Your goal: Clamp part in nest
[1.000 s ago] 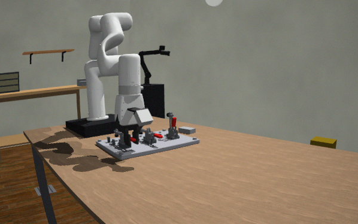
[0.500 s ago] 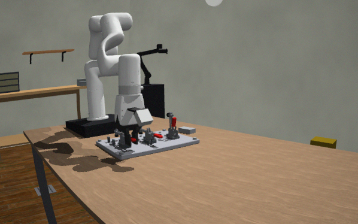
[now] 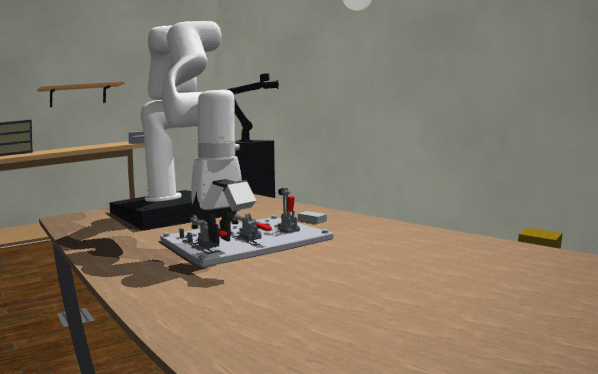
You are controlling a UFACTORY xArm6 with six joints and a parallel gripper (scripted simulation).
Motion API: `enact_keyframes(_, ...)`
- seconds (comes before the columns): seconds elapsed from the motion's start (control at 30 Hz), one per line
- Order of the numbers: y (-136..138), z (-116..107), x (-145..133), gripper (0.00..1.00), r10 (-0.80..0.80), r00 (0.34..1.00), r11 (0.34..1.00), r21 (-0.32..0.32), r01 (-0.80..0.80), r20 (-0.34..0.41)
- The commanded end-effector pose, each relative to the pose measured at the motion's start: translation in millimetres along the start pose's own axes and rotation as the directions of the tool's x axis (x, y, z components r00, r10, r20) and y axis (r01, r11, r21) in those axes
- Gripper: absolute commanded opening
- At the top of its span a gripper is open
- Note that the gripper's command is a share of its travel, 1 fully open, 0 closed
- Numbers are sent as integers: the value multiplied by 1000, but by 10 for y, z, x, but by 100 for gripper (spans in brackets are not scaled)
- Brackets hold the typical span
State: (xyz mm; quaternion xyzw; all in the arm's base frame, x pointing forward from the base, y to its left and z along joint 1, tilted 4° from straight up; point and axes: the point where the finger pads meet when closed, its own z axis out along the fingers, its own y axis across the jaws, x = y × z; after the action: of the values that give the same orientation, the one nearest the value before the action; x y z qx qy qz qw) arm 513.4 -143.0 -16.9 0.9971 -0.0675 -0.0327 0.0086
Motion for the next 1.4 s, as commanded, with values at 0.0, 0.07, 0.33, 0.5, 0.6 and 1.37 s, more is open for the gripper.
enact_keyframes(0.0, 2, -20, 17, 0, 0, 1000, 1000, -1, 0, -5)
enact_keyframes(0.07, 2, -20, 17, 0, 0, 1000, 1000, -1, 0, -5)
enact_keyframes(0.33, 2, -24, 15, 0, 0, 1000, 1000, -1, 0, -5)
enact_keyframes(0.5, 2, -35, 11, 0, 0, 1000, 1000, -1, 0, -5)
enact_keyframes(0.6, 2, -46, 7, 0, 0, 1000, 1000, -1, 0, -5)
enact_keyframes(1.37, 2, -185, -75, 0, 0, 1000, 1000, -1, 0, -5)
